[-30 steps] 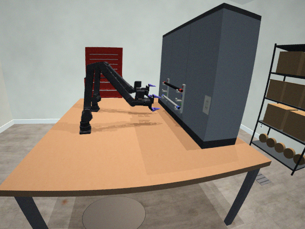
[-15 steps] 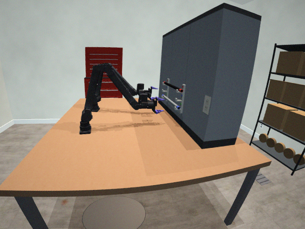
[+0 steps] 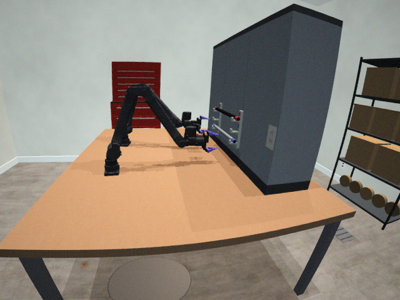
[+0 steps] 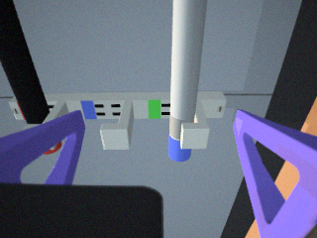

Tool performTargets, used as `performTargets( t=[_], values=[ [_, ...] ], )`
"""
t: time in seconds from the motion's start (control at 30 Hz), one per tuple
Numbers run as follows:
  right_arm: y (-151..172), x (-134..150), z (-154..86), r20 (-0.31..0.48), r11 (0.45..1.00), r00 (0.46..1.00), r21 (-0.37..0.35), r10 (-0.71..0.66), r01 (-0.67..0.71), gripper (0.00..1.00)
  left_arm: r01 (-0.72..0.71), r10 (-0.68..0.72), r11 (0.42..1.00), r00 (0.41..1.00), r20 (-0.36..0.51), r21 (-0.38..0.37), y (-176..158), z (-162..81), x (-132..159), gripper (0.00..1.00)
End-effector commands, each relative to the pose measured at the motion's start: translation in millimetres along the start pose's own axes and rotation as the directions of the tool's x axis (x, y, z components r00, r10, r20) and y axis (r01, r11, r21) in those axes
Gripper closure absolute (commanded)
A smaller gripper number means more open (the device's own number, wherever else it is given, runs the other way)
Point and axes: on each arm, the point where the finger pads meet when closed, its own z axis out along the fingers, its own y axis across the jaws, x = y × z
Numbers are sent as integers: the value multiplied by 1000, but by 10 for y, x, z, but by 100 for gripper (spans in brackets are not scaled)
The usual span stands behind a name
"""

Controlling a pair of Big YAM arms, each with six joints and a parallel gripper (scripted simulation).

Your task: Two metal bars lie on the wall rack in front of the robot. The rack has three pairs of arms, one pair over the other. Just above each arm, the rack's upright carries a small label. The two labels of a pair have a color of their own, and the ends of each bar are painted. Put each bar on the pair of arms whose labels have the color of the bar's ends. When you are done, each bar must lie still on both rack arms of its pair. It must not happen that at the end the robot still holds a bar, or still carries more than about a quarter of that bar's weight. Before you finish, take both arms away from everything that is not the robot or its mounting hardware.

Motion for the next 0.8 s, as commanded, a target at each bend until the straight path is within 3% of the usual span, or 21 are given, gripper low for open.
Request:
performTargets(
  t=[0.0,0.77],
  values=[
    [-315,43,219,-9,996,1000,81,22,-21,0,27,-28,996,1000,-9,-87,413,162,48,0],
    [-435,57,291,-10,996,1000,84,23,-22,0,29,-30,995,1000,-10,-93,350,208,66,0]
  ],
)
